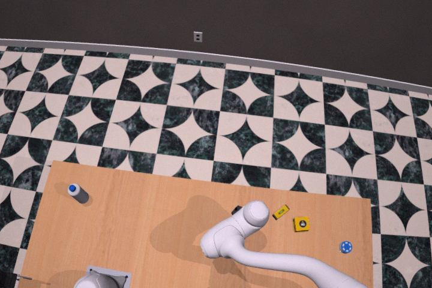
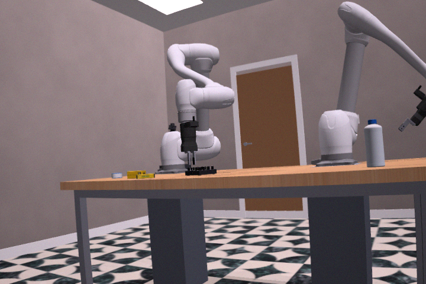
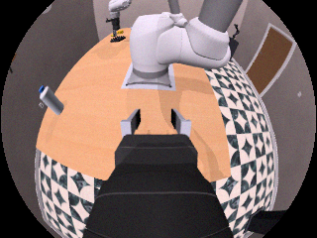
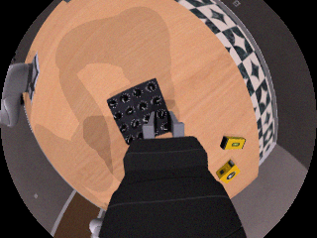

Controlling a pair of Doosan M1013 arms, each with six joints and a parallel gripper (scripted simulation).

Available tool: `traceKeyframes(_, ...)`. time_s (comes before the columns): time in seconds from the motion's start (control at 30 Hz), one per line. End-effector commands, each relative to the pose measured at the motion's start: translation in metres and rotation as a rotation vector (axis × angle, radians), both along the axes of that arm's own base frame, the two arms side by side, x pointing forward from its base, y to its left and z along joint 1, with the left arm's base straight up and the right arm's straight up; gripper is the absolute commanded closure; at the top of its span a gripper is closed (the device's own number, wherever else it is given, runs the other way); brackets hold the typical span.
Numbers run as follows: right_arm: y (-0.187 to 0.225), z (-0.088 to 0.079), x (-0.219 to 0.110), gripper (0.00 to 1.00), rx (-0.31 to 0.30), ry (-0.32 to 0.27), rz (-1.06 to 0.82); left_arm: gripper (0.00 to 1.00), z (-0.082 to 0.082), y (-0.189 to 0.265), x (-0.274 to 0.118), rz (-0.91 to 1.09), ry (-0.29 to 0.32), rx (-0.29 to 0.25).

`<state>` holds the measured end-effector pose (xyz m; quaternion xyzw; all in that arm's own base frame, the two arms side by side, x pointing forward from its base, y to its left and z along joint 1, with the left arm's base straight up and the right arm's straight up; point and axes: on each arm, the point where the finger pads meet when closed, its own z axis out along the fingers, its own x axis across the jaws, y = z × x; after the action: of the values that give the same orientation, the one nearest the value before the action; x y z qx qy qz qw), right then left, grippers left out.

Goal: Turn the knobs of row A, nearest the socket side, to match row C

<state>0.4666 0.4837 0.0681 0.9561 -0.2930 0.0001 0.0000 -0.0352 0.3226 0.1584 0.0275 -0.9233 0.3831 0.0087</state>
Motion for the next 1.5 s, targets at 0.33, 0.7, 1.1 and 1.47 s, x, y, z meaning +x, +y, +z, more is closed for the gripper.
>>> traceKeyframes(0.33, 0.000, 0.018, 0.000, 0.54, 0.001, -0.001, -0.001, 0.00, 0.000, 0.000, 0.000, 0.000, 0.000, 0.001)
traceKeyframes(0.7, -0.006, 0.025, 0.001, 0.54, 0.001, 0.000, -0.384, 0.00, 0.000, 0.000, 0.000, 0.000, 0.000, 0.001)
traceKeyframes(1.1, -0.015, 0.031, -0.001, 0.54, 0.002, 0.000, -0.798, 0.00, 0.000, 0.000, 0.000, 0.000, 0.000, 0.001)
traceKeyframes(1.47, -0.023, 0.037, -0.005, 0.54, 0.002, 0.000, -1.129, 0.00, 0.000, 0.000, 0.000, 0.000, 0.000, 0.001)
